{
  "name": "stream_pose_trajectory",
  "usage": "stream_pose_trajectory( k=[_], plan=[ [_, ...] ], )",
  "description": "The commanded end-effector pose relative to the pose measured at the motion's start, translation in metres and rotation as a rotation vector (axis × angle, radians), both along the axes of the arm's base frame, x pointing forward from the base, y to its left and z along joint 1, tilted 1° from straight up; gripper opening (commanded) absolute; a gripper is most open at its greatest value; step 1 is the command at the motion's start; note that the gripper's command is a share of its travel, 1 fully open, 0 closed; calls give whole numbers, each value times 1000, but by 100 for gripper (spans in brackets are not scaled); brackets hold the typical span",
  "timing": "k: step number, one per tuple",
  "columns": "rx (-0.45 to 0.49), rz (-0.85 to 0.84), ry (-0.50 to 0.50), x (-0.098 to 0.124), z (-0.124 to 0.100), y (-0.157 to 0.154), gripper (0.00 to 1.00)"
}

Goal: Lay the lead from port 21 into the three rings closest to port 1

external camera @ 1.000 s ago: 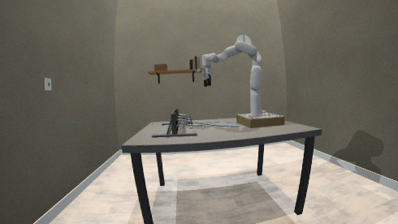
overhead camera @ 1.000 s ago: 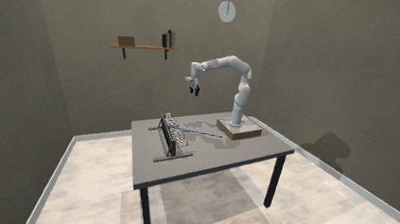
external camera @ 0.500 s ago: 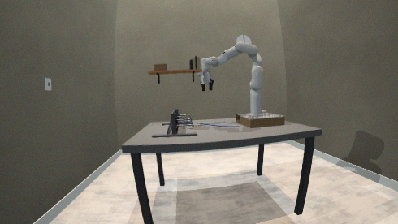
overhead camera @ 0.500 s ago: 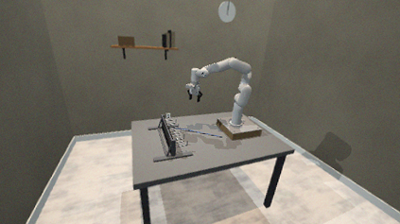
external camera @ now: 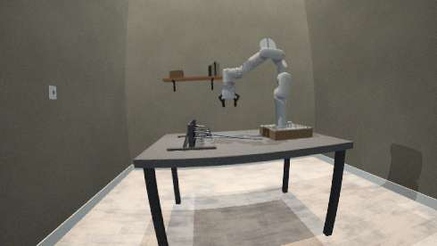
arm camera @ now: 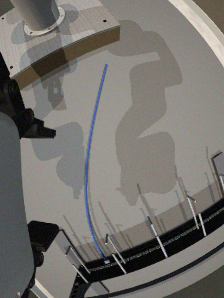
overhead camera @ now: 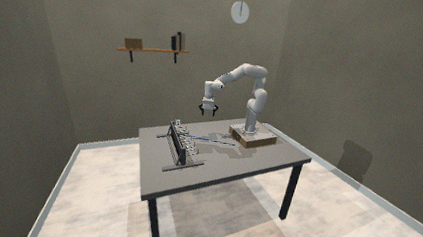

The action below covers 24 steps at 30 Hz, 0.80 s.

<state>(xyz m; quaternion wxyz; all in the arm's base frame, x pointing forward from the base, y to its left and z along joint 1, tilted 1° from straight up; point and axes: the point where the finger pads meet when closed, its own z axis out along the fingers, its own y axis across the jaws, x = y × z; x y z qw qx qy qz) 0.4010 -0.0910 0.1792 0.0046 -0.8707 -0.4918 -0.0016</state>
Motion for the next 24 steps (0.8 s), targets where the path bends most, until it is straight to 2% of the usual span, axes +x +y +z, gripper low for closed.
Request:
stream_pose_trajectory(
  k=[1,3,4,18,24],
  plan=[
    [4,167,-15,-1,-17,22,100],
    [4,167,-15,-1,-17,22,100],
    [4,272,-16,-4,-28,36,100],
    [6,753,-23,-30,-77,97,100],
    [6,780,-23,-32,-80,100,100]
  ],
)
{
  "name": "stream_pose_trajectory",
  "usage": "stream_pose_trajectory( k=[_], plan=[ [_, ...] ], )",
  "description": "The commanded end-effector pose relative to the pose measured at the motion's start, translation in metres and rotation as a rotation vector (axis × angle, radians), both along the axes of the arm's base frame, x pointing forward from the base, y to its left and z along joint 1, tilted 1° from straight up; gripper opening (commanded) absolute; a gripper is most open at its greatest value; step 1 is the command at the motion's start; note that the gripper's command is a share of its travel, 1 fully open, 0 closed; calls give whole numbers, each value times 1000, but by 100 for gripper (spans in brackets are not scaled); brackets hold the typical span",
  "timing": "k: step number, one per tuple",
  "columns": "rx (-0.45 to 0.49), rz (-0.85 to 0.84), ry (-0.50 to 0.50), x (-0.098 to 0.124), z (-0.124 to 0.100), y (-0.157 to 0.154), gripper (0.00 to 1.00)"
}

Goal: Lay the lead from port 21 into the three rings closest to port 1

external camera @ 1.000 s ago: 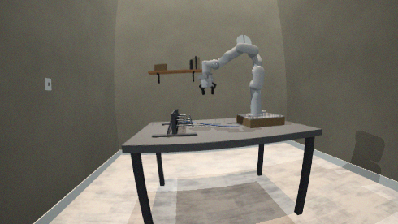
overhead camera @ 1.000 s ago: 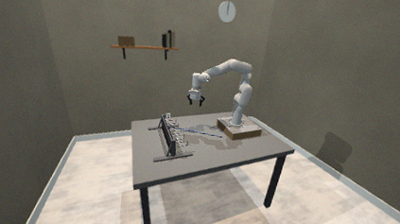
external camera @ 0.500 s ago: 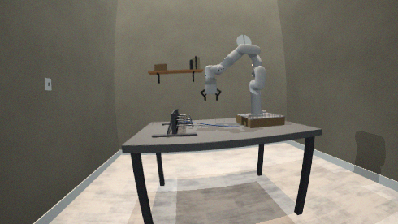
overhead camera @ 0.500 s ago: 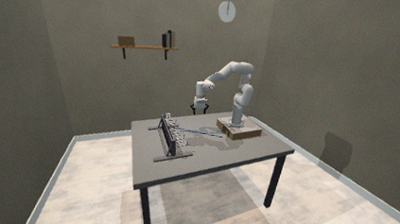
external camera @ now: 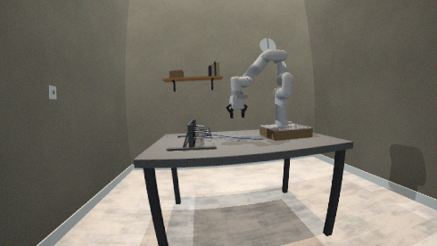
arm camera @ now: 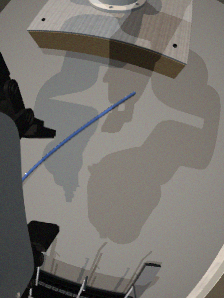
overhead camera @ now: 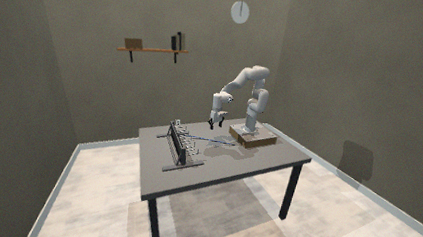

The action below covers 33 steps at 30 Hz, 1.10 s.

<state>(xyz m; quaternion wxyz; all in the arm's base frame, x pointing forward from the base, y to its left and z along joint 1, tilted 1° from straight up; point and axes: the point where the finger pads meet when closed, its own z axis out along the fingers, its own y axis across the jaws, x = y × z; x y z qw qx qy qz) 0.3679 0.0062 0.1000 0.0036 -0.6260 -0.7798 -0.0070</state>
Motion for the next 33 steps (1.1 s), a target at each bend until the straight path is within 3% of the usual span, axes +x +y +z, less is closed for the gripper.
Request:
stream_pose_trajectory(
  k=[1,2,3,33],
  plan=[
    [3,19,-8,1,-1,2,100],
    [3,19,-8,1,-1,2,100],
    [3,19,-8,1,-1,2,0],
    [3,19,-8,1,-1,2,0]
  ],
)
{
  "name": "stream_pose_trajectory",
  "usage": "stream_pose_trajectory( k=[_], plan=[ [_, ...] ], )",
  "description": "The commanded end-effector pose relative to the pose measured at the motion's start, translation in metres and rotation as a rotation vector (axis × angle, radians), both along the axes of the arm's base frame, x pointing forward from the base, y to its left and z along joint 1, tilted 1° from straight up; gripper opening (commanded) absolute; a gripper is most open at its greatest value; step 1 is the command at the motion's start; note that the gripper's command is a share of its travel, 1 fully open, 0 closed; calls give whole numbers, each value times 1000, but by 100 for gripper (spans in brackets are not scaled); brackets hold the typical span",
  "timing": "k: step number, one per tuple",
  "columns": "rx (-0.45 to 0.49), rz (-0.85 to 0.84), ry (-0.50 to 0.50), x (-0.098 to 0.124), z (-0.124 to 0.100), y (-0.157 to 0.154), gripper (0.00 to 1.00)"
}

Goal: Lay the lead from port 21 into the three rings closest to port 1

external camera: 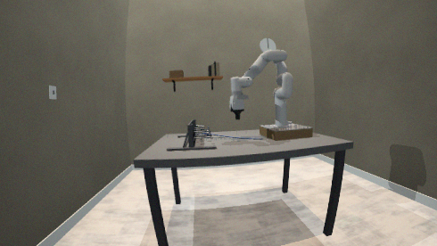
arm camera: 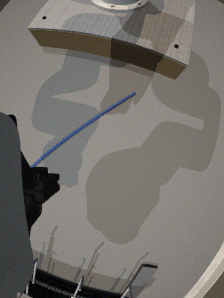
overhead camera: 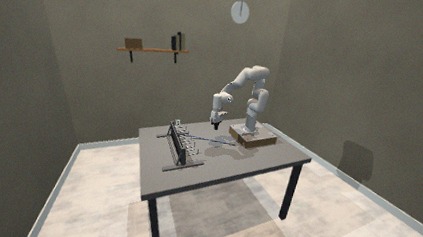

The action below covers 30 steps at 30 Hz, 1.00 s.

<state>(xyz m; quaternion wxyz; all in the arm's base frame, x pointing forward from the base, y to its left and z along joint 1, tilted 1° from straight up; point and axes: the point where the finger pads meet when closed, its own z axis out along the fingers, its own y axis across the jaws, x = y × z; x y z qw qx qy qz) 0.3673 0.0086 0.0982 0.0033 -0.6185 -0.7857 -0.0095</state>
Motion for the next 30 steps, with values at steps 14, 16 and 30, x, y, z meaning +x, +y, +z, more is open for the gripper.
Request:
stream_pose_trajectory(
  k=[14,16,30],
  plan=[
    [-2,258,-9,-17,1,-15,0],
    [-3,379,-11,-26,1,-21,0],
    [-6,630,-16,-44,-1,-33,33]
  ],
)
